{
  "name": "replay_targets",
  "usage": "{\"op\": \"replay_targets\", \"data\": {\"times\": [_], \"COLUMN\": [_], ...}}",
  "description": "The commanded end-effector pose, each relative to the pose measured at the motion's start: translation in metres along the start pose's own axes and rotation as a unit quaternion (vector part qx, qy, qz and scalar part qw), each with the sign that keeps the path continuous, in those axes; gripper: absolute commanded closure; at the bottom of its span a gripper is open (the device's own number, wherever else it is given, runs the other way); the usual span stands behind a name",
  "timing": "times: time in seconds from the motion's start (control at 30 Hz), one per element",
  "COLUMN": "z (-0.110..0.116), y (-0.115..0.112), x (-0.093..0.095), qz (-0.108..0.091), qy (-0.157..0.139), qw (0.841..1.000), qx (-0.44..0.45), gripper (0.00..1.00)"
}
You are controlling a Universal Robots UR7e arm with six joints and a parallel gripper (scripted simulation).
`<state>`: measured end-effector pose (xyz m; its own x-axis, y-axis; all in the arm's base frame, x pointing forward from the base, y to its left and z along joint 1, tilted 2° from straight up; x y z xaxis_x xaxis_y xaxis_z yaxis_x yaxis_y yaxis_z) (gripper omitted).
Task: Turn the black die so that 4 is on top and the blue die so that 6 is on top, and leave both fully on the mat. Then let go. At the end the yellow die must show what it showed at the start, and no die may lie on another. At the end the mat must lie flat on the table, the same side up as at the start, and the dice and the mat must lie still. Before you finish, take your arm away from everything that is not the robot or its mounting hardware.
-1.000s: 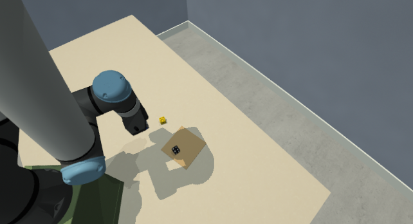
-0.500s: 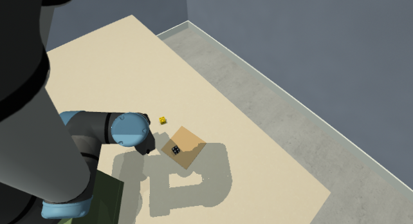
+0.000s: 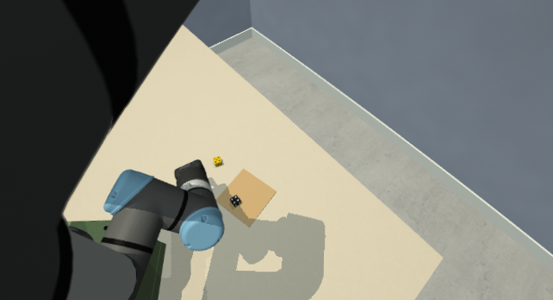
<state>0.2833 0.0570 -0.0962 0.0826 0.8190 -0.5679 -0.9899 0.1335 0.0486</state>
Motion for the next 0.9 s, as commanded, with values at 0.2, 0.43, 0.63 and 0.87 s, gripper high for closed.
{"op": "replay_targets", "data": {"times": [0.2, 0.43, 0.63, 0.87], "z": [-0.013, -0.014, -0.014, -0.020], "y": [-0.001, -0.001, -0.001, -0.002], "x": [0.000, 0.000, 0.000, 0.004], "qz": [0.004, 0.004, 0.004, 0.004], "qy": [-0.060, -0.069, -0.070, -0.070], "qw": [0.998, 0.998, 0.998, 0.998], "qx": [-0.001, -0.001, -0.001, -0.001], "gripper": [0.51, 0.51, 0.51, 0.51]}}
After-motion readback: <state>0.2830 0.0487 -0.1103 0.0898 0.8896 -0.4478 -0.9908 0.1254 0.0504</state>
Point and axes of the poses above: the point where the finger pads meet when closed, its own x axis out along the fingers, its own y axis across the jaws, z = x × y, the point moved 10 cm from there along -x, back along the fingers, and after that the axes turned 4 degrees about x, right-handed, at the moved point
